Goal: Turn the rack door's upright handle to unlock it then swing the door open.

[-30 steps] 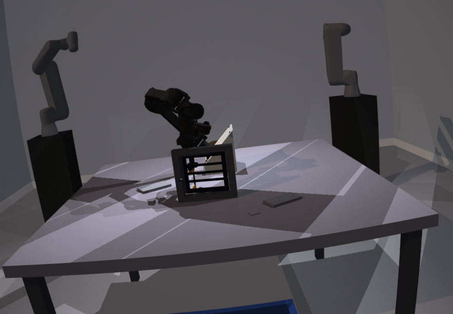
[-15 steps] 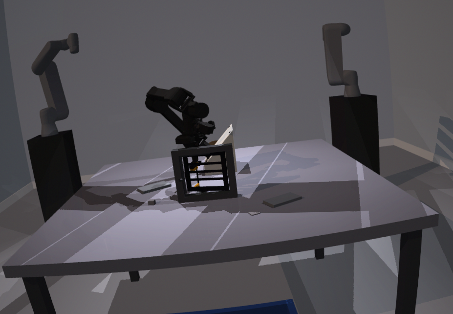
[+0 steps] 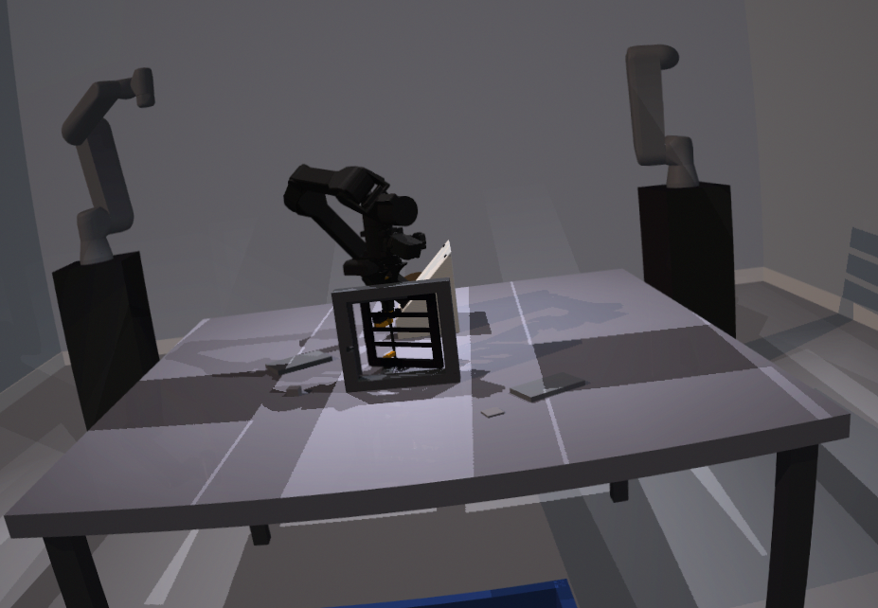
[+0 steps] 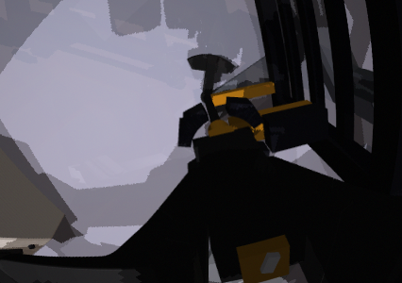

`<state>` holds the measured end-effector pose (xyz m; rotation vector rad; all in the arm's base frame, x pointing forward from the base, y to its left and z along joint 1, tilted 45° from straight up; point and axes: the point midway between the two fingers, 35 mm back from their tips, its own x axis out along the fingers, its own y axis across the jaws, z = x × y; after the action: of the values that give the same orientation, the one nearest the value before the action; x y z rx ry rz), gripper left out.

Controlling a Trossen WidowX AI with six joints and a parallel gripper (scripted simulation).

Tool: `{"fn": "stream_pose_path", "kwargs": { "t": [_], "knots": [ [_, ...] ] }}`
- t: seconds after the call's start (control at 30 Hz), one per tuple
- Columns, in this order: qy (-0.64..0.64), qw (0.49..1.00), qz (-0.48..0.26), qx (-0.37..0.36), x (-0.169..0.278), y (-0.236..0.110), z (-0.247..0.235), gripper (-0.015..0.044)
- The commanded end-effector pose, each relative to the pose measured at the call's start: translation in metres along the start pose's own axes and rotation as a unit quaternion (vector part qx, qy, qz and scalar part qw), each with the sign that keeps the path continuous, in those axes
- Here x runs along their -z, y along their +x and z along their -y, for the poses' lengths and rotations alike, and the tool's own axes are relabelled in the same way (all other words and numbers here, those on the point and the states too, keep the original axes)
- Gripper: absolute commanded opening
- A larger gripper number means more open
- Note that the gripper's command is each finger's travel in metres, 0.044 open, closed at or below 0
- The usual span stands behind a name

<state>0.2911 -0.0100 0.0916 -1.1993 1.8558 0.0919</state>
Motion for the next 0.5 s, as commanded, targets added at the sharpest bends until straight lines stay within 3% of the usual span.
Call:
{"fn": "stream_pose_path", "kwargs": {
  "t": [0.0,0.47],
  "knots": [
    [0.046,0.999,0.005,0.003,-0.002,0.000,-0.003,0.0019],
    [0.149,0.989,0.006,0.002,-0.012,0.001,-0.031,0.0019]
  ]
}}
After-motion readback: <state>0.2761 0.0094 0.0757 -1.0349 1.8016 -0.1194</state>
